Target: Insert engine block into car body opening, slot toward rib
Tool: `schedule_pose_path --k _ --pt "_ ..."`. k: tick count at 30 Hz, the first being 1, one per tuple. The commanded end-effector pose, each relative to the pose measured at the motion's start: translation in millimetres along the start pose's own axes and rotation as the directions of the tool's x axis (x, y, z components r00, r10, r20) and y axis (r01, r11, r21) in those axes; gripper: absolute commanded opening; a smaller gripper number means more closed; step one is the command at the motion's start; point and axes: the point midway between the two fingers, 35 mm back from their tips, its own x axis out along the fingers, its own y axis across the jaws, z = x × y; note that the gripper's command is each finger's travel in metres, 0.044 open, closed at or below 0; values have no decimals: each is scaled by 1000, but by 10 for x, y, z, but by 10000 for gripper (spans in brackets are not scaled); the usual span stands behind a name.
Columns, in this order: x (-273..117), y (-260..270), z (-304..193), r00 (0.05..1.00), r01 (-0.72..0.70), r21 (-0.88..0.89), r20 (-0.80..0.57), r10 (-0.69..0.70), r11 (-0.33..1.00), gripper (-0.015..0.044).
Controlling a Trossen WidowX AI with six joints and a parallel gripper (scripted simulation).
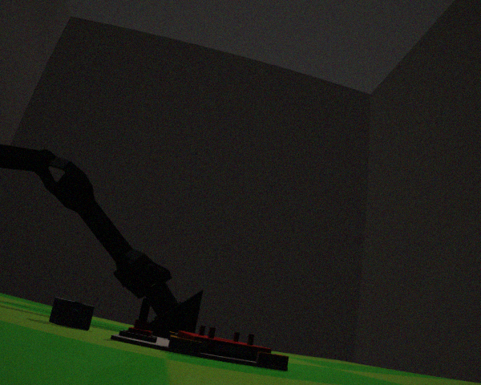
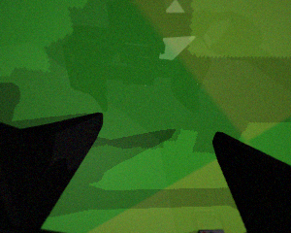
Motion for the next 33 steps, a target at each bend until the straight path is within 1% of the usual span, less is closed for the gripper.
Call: schedule_pose_path --k 1,8,12,16,18,24,33 --pt "103 -181 -668 999 36 4 11 -36 999 440" --pt "175 -755 -1755 997 38 -8 73 -38 999 440" --pt "139 -1215 -2269 994 -14 -26 112 16 1000 440" --pt "78 -1621 -2651 987 -90 -45 132 95 995 440" --pt "66 -1689 -2704 985 -104 -48 134 110 993 440" --pt "63 -1673 -2706 985 -104 -48 134 110 993 440" --pt "285 -1646 -2675 985 -105 -48 134 111 993 440"
